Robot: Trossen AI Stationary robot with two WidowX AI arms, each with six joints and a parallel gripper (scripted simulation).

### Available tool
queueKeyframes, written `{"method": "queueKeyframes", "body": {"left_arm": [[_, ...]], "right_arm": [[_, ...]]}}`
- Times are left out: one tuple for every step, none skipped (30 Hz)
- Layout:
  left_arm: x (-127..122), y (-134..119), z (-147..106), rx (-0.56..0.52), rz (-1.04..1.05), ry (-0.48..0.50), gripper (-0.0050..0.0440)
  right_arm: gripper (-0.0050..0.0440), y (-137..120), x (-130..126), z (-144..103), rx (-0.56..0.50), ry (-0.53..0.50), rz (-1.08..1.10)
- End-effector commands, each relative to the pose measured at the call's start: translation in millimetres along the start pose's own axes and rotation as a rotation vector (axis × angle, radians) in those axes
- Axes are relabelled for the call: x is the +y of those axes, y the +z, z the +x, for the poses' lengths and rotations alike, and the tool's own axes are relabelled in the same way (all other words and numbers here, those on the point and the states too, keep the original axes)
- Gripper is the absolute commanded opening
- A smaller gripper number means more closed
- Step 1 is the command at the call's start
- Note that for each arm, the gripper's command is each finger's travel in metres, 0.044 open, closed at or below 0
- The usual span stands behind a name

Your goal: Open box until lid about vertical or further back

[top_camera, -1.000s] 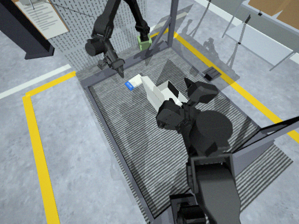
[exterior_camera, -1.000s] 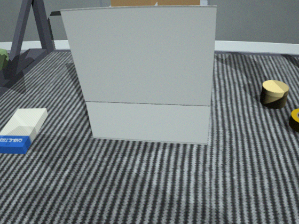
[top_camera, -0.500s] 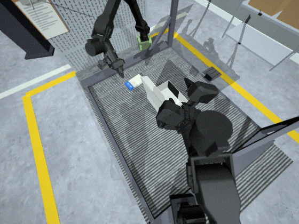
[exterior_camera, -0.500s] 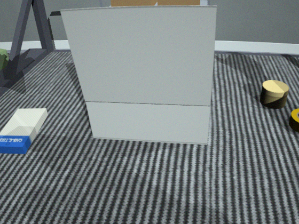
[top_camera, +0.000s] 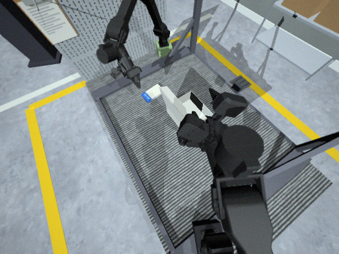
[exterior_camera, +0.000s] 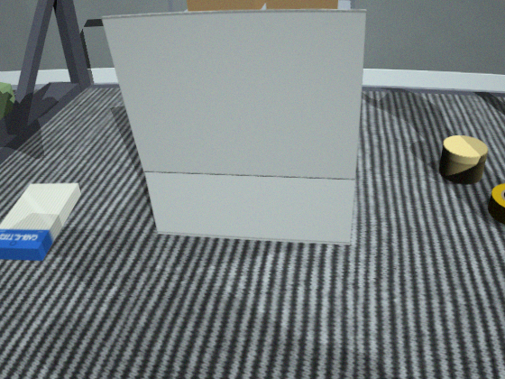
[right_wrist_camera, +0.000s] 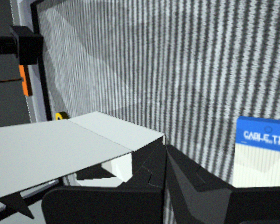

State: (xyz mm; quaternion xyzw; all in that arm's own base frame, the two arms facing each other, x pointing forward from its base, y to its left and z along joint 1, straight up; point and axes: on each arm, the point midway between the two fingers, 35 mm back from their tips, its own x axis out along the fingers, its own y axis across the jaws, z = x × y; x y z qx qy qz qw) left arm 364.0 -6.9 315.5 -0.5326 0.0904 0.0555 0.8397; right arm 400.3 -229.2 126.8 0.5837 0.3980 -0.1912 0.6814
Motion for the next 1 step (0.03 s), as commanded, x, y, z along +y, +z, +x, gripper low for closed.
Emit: {"method": "queueKeyframes", "body": {"left_arm": [[-7.6, 3.6, -3.5, -0.009, -0.001, -0.020, 0.0440]], "right_arm": [[-0.0050, 1.6, 9.9, -10.3, -0.023, 0.019, -0.020]]}}
